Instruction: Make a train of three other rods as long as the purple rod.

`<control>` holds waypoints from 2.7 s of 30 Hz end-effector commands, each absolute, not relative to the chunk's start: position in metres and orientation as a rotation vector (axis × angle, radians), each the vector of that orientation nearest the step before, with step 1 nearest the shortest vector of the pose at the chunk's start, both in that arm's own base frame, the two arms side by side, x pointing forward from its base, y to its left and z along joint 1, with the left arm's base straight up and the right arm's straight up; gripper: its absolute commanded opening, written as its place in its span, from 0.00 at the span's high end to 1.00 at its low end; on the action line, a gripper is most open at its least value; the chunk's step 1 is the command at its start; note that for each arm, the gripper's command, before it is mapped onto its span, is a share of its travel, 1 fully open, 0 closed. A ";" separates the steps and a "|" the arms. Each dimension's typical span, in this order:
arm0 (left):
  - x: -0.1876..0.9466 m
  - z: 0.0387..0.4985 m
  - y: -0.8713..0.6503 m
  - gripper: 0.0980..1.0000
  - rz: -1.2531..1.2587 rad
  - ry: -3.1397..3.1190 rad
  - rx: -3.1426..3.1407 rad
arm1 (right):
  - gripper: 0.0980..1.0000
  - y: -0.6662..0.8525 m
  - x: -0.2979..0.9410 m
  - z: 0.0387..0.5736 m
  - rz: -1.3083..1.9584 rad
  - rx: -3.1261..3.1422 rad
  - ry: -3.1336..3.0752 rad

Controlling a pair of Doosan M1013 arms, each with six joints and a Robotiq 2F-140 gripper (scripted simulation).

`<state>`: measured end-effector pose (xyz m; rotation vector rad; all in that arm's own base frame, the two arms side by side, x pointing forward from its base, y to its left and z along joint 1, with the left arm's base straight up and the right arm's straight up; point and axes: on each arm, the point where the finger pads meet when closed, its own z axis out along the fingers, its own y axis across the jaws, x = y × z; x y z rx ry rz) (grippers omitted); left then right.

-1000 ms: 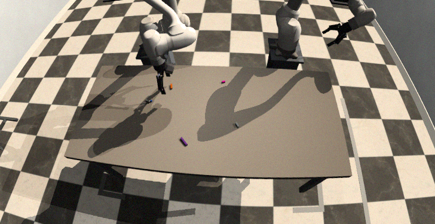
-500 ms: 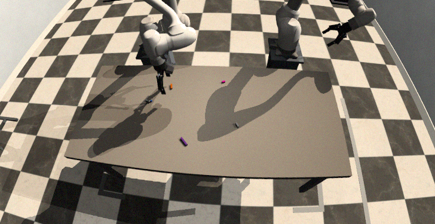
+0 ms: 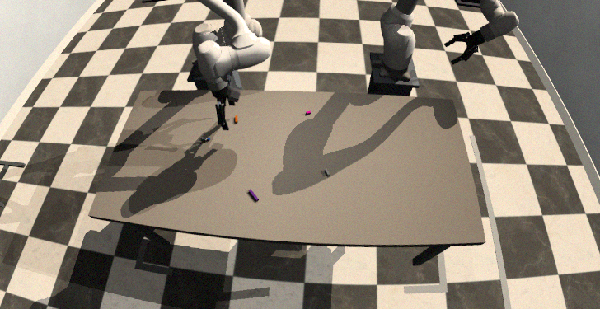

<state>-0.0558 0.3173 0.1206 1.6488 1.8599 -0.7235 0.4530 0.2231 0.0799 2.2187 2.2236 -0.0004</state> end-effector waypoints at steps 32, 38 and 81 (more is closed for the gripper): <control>-0.056 0.121 0.318 0.00 -0.723 1.861 1.650 | 0.00 0.500 0.445 0.085 0.002 2.219 2.224; -0.056 0.121 0.318 0.00 -0.723 1.861 1.650 | 0.00 0.549 0.427 0.082 0.002 2.219 2.224; -0.056 0.121 0.318 0.00 -0.723 1.861 1.650 | 0.00 0.583 0.412 0.081 0.002 2.219 2.224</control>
